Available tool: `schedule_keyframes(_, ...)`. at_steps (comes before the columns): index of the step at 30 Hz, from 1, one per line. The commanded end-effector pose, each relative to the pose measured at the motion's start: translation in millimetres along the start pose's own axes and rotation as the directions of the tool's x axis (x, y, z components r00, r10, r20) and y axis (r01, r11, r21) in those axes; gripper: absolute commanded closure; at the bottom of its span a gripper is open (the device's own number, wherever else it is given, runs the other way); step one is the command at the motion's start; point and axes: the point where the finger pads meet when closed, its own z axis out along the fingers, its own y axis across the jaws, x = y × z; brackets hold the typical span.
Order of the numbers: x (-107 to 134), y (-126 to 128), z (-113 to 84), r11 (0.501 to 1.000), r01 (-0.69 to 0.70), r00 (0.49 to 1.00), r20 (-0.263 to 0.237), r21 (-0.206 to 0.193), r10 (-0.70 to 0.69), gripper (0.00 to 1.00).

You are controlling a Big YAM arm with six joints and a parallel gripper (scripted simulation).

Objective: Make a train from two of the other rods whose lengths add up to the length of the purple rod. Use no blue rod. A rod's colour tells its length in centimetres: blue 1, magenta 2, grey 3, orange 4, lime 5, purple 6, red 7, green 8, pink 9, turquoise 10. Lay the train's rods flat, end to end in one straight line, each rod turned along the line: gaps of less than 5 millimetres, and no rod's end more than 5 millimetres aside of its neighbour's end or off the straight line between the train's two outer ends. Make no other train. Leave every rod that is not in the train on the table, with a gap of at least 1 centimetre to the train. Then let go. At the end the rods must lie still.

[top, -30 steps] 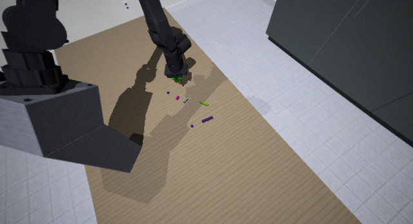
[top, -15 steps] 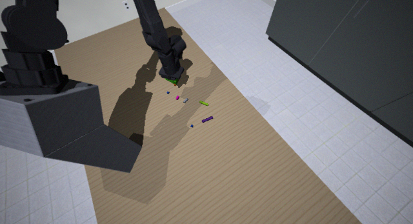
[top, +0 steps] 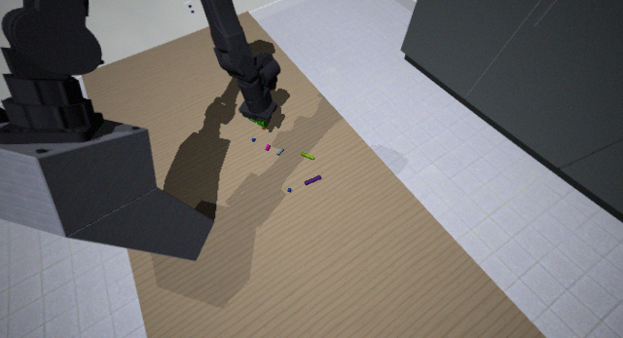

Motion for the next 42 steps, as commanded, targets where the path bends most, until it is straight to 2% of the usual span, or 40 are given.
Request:
schedule_keyframes(1,-4,5,6.7,1.000,0.002,1.000,0.010,-0.005,-0.002,0.96)
schedule_keyframes(8,-3,6,16.1,1.000,0.002,1.000,0.010,-0.004,-0.002,0.96)
schedule_keyframes(19,-2,7,61.1,1.000,0.002,1.000,0.009,-0.004,-0.001,0.96)
schedule_keyframes(21,-2,7,61.1,1.000,0.002,1.000,0.009,-0.004,-0.001,0.96)
schedule_keyframes(29,-2,7,88.3,1.000,0.001,1.000,0.009,-0.005,-0.001,0.96)
schedule_keyframes(34,-2,8,93.2,1.000,0.001,1.000,0.009,-0.006,-0.001,0.96)
schedule_keyframes(42,-4,8,90.5,1.000,0.006,1.000,0.013,-0.005,-0.006,0.96)
